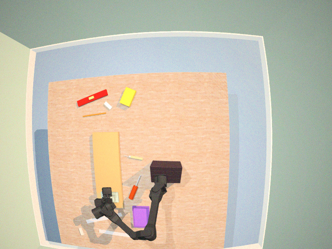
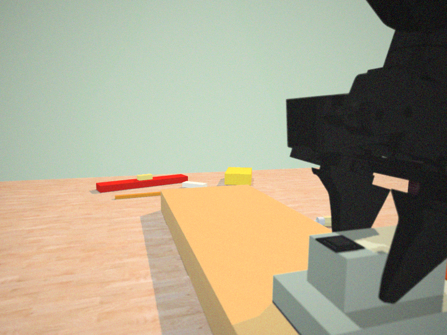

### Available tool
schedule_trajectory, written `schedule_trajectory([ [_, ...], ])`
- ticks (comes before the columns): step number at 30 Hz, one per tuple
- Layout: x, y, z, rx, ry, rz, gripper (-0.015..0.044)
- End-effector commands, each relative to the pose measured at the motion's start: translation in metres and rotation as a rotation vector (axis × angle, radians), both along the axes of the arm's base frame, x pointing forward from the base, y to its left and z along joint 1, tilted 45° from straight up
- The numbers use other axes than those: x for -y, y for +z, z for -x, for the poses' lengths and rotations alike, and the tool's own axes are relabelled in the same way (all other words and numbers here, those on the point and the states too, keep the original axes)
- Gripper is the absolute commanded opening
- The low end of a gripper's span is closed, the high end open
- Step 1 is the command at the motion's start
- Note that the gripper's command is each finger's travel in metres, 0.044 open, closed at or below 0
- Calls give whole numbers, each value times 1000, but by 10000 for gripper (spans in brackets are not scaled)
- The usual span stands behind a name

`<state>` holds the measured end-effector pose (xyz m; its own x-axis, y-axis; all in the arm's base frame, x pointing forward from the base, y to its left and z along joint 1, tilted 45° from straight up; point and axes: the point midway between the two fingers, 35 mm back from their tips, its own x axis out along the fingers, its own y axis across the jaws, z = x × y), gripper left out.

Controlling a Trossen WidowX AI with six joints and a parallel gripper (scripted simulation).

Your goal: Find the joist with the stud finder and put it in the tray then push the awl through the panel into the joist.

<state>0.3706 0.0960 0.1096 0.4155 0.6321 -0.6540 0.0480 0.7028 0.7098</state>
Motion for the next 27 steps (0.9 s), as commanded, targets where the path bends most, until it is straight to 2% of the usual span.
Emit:
schedule_trajectory([
  [1, 11, -13, 2, -7, -3, 1, 0],
  [27, 77, -80, 8, -9, -3, 5, 0],
])
